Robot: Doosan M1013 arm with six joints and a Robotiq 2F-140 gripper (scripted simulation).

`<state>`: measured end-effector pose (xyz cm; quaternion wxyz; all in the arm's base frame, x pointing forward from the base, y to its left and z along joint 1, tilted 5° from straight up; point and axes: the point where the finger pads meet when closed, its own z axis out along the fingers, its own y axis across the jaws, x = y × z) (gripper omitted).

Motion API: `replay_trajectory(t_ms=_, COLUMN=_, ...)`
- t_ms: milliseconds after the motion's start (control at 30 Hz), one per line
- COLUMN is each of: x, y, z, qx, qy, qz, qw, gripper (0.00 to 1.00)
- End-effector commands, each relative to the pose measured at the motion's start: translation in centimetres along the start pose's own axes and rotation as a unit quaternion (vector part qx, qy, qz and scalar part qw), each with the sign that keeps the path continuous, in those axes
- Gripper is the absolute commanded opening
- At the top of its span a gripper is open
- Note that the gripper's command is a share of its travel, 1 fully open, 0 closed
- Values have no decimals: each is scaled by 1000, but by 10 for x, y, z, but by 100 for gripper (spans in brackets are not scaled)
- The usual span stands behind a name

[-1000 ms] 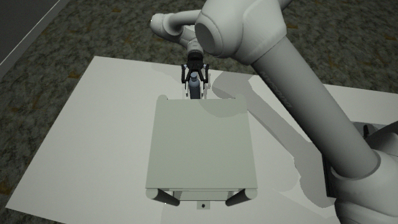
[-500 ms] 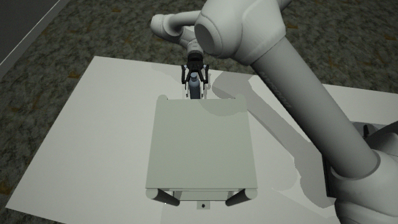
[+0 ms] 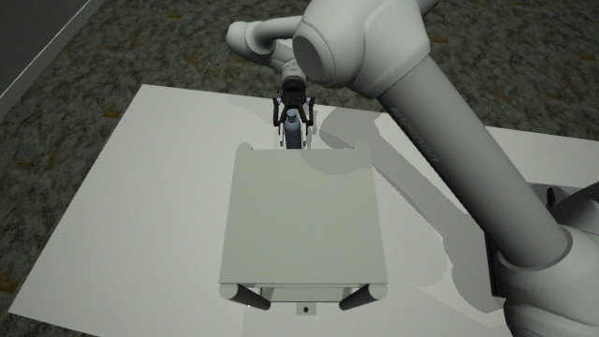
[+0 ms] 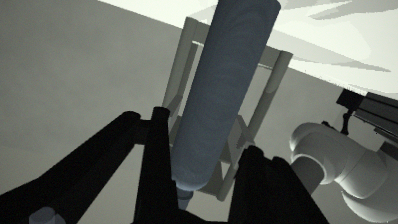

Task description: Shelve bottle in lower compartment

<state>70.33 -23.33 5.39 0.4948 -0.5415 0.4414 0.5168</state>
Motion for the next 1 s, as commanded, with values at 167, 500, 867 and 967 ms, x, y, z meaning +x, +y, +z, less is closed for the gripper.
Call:
replay_trajectory(t_ms=167, x=0, y=0, z=0, qx=0, qy=0, qz=0, qw=1000, gripper=40)
replay_trajectory(t_ms=500, x=0, y=0, z=0, qx=0, qy=0, qz=0, qw=1000, gripper=40)
replay_trajectory(t_ms=867, x=0, y=0, z=0, qx=0, qy=0, qz=0, qw=1000, gripper=0)
replay_trajectory(t_ms=967, x=0, y=0, z=0, qx=0, qy=0, qz=0, qw=1000, gripper=0)
